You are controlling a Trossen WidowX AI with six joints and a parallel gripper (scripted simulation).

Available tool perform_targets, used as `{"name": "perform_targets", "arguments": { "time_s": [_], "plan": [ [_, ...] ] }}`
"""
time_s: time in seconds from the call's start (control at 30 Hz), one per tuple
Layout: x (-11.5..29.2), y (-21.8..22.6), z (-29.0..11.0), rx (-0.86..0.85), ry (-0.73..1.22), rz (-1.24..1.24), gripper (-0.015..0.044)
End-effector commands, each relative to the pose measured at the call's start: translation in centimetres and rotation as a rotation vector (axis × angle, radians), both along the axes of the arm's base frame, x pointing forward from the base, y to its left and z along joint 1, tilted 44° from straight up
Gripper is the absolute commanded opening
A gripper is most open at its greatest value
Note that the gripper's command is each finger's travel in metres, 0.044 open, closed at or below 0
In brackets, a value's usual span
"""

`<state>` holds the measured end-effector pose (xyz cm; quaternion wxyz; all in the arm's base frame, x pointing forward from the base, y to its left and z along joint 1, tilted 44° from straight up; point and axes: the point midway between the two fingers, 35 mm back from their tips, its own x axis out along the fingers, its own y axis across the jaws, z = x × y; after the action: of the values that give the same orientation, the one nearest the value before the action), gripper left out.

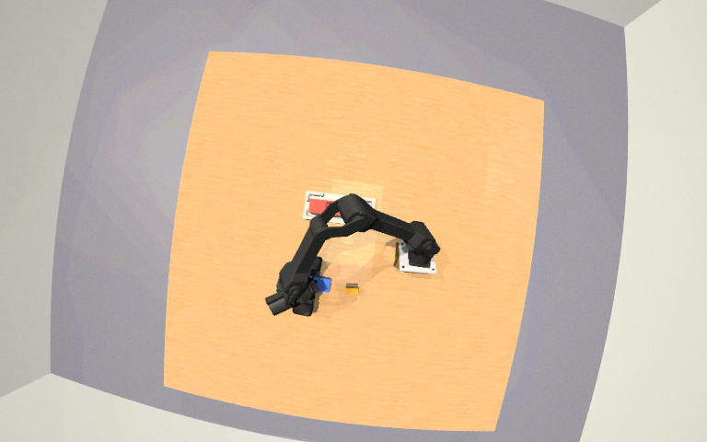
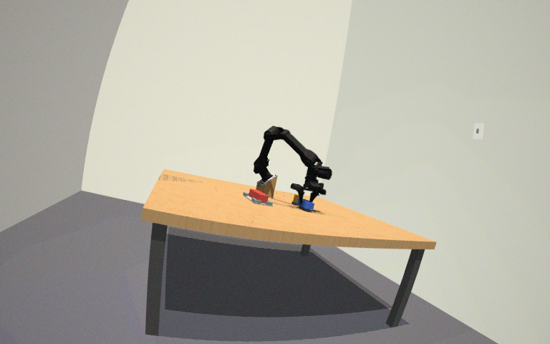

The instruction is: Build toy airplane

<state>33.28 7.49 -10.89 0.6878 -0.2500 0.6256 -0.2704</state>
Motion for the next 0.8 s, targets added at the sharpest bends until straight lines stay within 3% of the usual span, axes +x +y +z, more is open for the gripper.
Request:
{"name": "perform_targets", "arguments": {
  "time_s": [0.0,0.13,0.33,0.77],
  "plan": [
    [-0.1,-0.1,-0.1,-0.005,0.004,0.004,0.0184],
    [-0.1,-0.1,-0.1,-0.005,0.004,0.004,0.0157],
    [0.0,0.2,0.3,-0.006,0.008,0.001,0.0],
    [0.1,3.0,2.8,-0.001,0.009,0.002,0.0]
  ]
}}
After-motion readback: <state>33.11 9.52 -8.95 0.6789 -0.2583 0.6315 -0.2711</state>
